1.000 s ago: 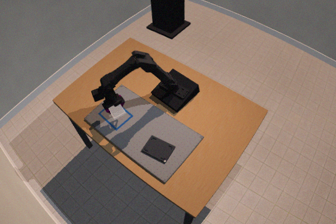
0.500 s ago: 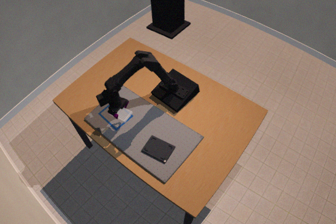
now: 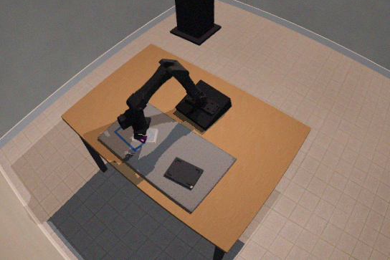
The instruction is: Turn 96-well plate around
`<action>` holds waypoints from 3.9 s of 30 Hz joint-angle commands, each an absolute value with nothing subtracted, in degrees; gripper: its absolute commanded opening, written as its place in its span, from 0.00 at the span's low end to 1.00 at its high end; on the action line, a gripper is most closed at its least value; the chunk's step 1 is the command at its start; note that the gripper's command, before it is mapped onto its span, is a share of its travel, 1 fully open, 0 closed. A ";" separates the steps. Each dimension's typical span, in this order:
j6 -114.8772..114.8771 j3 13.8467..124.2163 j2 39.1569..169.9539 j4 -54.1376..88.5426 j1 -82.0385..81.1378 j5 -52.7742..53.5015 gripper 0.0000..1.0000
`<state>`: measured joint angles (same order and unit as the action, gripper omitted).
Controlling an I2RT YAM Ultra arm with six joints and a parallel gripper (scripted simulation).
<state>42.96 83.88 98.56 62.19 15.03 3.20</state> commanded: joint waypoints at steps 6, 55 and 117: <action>30.29 82.25 95.61 61.27 10.49 1.23 0.00; 24.32 88.56 99.48 64.51 -15.34 -5.07 0.00; 38.94 101.96 108.39 69.39 -29.78 -8.39 0.00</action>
<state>38.59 100.38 110.43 68.42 -29.76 -7.70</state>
